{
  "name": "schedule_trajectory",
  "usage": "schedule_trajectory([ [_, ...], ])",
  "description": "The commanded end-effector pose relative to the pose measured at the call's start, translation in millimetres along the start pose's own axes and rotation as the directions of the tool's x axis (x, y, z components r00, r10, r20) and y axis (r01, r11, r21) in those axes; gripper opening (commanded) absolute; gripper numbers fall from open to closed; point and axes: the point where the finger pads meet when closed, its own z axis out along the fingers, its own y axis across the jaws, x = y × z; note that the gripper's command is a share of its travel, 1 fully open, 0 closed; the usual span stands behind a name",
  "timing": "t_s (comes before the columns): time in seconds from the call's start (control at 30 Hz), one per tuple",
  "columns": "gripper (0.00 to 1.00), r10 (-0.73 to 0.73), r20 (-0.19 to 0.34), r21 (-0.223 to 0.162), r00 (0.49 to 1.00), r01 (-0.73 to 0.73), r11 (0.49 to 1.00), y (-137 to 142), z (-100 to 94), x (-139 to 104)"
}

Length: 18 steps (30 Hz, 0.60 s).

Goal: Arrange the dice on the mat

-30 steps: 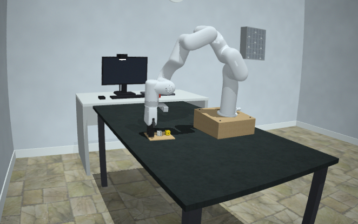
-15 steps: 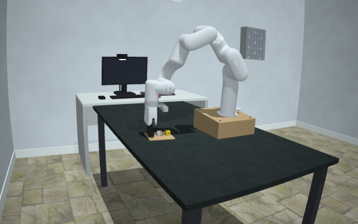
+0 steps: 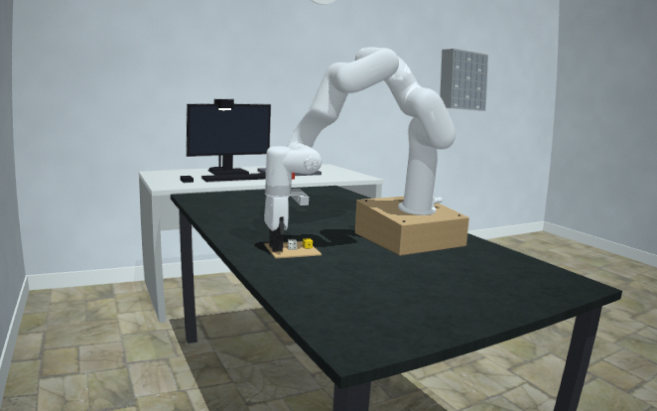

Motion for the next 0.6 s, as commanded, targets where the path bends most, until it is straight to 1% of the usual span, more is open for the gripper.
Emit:
schedule_trajectory([
  [0.0,0.21,0.000,0.003,0.000,1.000,0.000,1.000,0.0,-1.1,-1.4],
  [0.33,0.21,0.000,0.003,0.000,1.000,0.000,1.000,0.0,-1.1,-1.4],
  [0.37,0.25,0.000,0.003,0.000,1.000,0.000,1.000,0.0,-1.1,-1.4],
  [0.43,0.25,0.000,0.003,0.000,1.000,0.000,1.000,0.0,-1.1,-1.4],
  [0.47,0.29,0.000,0.003,0.000,1.000,0.000,1.000,0.0,-1.1,-1.4],
  [0.53,0.29,0.000,0.003,0.000,1.000,0.000,1.000,0.0,-1.1,-1.4],
  [0.57,0.33,0.000,0.003,0.000,1.000,0.000,1.000,0.0,-1.1,-1.4],
])
